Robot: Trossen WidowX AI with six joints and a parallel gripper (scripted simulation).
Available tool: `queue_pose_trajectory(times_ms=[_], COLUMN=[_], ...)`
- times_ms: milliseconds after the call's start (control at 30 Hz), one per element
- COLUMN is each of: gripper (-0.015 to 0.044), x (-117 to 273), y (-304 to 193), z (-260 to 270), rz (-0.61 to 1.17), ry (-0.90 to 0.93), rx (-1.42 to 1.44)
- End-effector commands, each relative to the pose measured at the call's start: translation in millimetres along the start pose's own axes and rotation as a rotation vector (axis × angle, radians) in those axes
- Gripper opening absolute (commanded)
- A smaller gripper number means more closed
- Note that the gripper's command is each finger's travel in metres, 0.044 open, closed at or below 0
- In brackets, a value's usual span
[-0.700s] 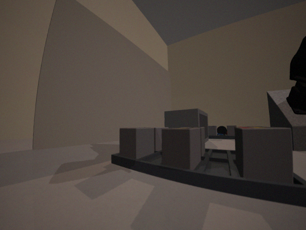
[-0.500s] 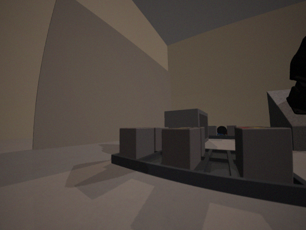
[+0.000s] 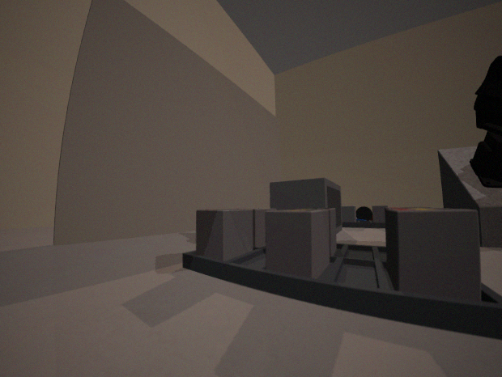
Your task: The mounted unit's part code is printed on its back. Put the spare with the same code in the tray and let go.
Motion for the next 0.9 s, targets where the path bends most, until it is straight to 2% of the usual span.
queue_pose_trajectory(times_ms=[0, 200, 367, 567, 700, 867], gripper=[0.0440, 0.0440, 0.0440, 0.0440, 0.0440, 0.0440], x=[-25.9, -50.7, -56.6, -48.6, -40.1, -20.8], y=[-5.6, -33.0, -69.0, -109.5, -159.4, -176.4], z=[39.8, 106.0, 159.5, 209.7, 235.5, 273.5], rz=[-0.034, -0.019, 0.065, 0.213, 0.336, 0.403], ry=[0.152, 0.434, 0.689, 0.947, 1.058, 1.291], rx=[-0.016, -0.092, -0.209, -0.381, -0.410, -0.507])
Point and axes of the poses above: the point midway between the two fingers, 35 mm back from their tips, its own x axis back along the fingers, its own z axis across the jaws, y = z × x, the point moved 4 cm from there along x, back along the fingers, and after that the axes turned 7 degrees about x, right-handed, at the moved point
